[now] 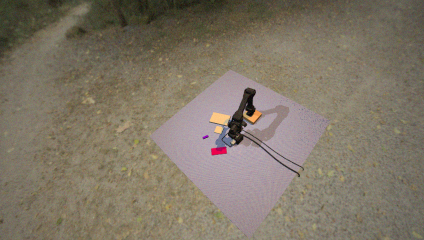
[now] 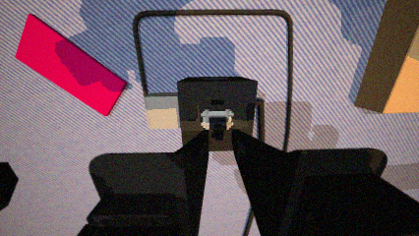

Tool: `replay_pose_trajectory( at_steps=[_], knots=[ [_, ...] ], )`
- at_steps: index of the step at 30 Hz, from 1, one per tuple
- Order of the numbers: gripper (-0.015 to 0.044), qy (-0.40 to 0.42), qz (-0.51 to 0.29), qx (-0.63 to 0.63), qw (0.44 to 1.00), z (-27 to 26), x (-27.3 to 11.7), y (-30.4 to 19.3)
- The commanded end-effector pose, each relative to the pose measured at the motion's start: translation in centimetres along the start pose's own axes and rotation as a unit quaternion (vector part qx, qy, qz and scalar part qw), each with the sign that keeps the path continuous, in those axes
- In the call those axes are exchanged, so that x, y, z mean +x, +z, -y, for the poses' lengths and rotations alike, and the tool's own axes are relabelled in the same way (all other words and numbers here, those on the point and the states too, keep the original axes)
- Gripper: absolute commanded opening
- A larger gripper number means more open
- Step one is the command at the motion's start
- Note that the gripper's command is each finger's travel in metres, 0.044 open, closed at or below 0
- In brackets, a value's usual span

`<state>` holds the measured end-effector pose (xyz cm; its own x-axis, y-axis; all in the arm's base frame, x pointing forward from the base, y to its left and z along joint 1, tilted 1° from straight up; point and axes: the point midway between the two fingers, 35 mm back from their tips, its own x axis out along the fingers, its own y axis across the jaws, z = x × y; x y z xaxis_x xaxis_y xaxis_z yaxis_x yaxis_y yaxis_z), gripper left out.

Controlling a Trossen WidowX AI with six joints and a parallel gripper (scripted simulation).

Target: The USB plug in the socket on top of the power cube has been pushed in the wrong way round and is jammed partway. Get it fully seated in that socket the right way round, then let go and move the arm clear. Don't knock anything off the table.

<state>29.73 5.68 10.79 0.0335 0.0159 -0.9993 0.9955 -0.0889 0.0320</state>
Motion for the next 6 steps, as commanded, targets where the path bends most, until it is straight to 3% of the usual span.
replay_pose_trajectory(
  at_steps=[1,6],
  knots=[
    [0.0095,0.003,-0.001,0.000,1.000,-0.09,-0.56,-0.02],
    [0.0095,0.003,-0.001,0.000,1.000,-0.09,-1.06,-0.02]
  ],
)
